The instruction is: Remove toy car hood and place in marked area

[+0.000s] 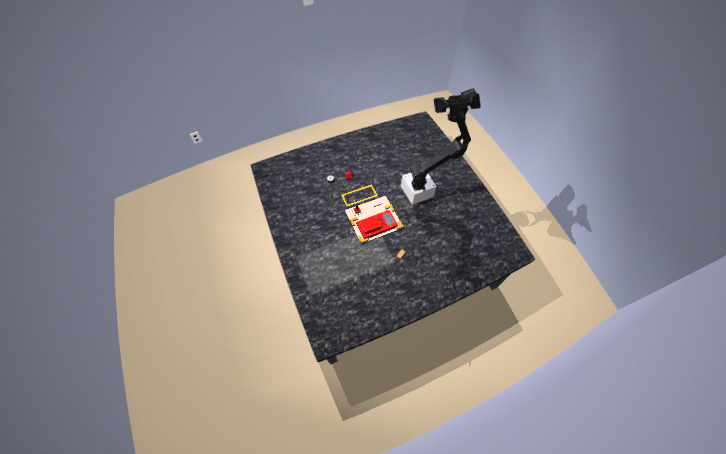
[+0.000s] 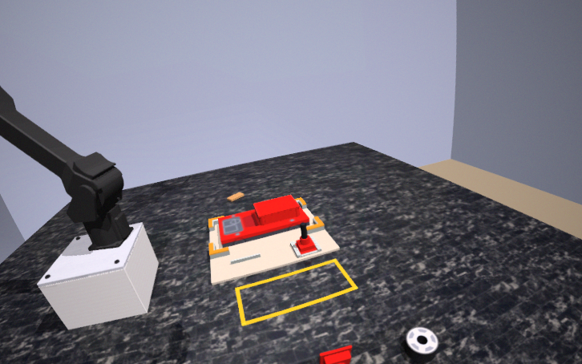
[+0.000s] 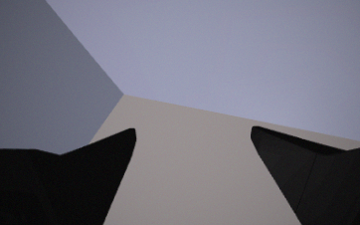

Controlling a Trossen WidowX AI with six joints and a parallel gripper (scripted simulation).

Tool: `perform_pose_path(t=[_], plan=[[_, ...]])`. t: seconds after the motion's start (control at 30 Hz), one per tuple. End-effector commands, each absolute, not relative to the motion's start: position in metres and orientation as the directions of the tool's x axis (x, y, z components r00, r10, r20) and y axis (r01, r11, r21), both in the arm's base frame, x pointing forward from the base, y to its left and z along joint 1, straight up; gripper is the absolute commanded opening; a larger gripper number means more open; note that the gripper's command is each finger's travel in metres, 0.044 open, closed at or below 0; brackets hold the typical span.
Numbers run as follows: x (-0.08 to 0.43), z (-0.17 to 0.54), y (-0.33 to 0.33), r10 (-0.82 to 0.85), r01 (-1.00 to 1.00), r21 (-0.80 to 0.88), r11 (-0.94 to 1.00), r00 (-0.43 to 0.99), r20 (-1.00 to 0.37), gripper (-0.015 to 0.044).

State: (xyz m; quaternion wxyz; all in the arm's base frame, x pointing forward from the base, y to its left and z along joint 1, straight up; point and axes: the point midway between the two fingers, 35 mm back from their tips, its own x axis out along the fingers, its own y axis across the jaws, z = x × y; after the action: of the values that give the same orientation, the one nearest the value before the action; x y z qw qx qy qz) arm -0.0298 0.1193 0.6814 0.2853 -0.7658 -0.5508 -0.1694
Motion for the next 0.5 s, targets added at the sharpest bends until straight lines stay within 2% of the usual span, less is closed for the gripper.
perform_pose_path(t=[0.0,0.23,0.47], plan=[[0.026,0.678,0.11,0.719,0.872,-0.469,-0.14,0.416,0.557,0.044],[0.13,0.652,0.102,0.677,0.586,-0.808,0.071,0.566,0.47,0.044],[0.219,0.602,0.108,0.657,0.19,-0.947,0.257,0.685,0.316,0.044]])
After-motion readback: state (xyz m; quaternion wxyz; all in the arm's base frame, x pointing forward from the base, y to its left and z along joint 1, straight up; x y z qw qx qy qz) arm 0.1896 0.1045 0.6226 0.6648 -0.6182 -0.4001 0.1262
